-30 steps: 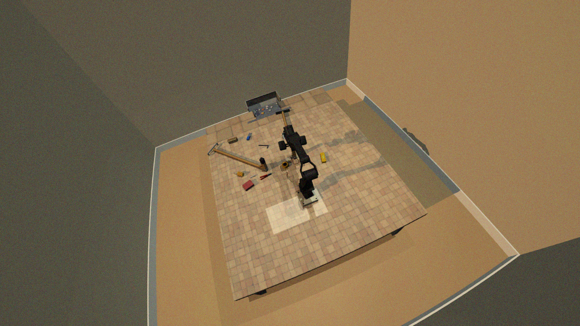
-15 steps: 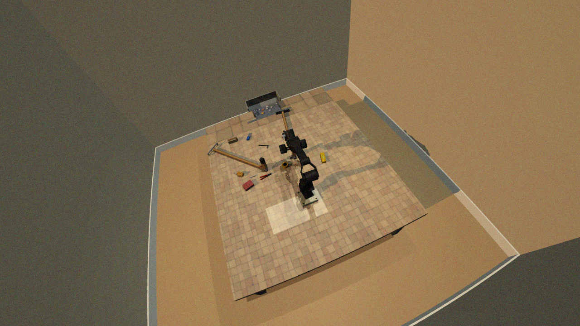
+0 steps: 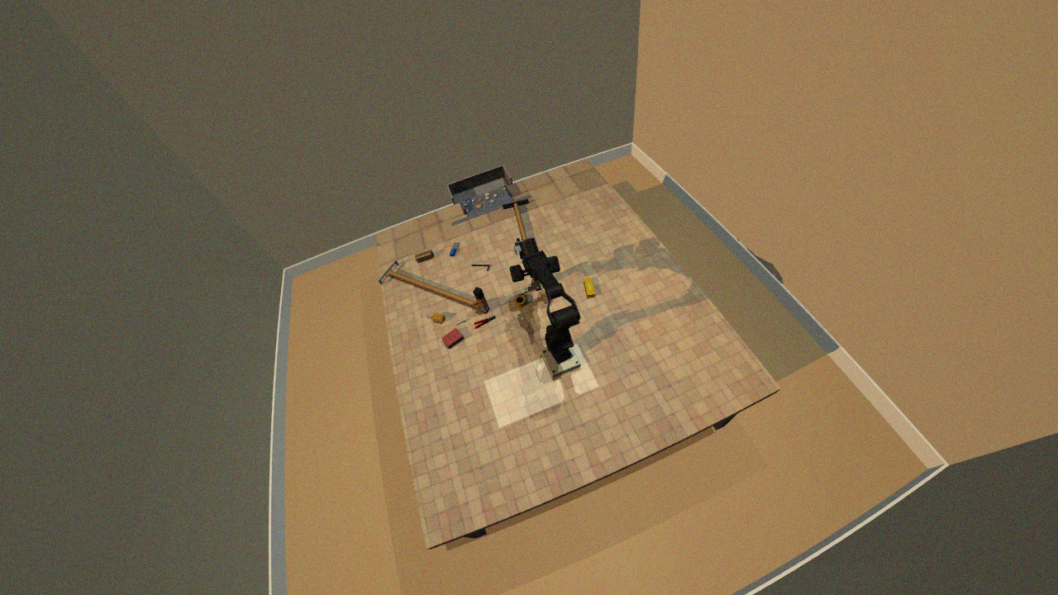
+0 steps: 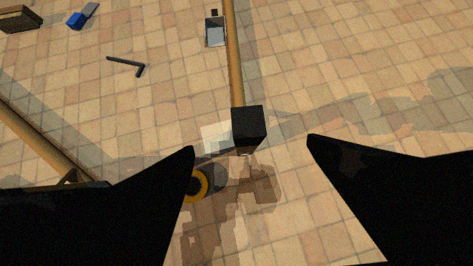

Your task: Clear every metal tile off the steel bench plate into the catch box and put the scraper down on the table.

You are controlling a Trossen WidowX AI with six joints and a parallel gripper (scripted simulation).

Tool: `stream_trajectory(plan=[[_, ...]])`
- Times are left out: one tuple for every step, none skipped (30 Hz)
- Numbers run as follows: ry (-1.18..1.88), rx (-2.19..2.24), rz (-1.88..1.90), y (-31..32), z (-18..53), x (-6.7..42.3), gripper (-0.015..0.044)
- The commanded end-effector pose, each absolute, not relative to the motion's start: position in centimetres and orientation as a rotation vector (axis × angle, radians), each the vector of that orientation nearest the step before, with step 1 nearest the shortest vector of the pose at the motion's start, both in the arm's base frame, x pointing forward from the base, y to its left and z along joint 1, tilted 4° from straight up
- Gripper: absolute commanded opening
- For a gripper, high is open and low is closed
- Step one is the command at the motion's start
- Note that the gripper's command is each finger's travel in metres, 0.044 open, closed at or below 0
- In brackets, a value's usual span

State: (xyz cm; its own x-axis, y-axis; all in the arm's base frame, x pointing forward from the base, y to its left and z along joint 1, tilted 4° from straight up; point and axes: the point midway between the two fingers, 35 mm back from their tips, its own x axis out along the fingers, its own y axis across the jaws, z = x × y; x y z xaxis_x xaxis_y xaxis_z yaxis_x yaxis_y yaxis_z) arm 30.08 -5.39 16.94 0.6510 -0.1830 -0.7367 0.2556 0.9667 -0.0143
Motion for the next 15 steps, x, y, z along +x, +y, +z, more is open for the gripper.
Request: stream_trajectory(plan=[[0.825, 0.093, -0.249, -5.5, 16.4, 30.5, 0.044], [0.825, 0.093, -0.249, -5.5, 16.3, 30.7, 0.044], [0.825, 0.093, -0.249, -5.6, 16.2, 30.8, 0.044], [0.825, 0.093, -0.249, -5.6, 16.1, 30.9, 0.044], [0.825, 0.093, -0.249, -5.6, 16.0, 31.0, 0.044], [0.825, 0.093, -0.25, -5.7, 15.8, 31.1, 0.044], [0.825, 0.093, -0.25, -5.7, 15.7, 31.2, 0.044], [0.825, 0.093, -0.25, -5.7, 15.6, 31.3, 0.044], [0.825, 0.093, -0.25, -5.7, 15.5, 31.5, 0.044], [0.825, 0.093, -0.25, -5.8, 15.4, 31.6, 0.044], [0.825, 0.093, -0.25, -5.8, 15.3, 31.7, 0.044], [0.824, 0.093, -0.25, -5.8, 15.1, 31.8, 0.044], [0.824, 0.093, -0.25, -5.9, 15.0, 31.9, 0.044], [0.824, 0.093, -0.25, -5.9, 14.9, 32.0, 0.044], [0.824, 0.093, -0.25, -5.9, 14.8, 32.1, 0.044]])
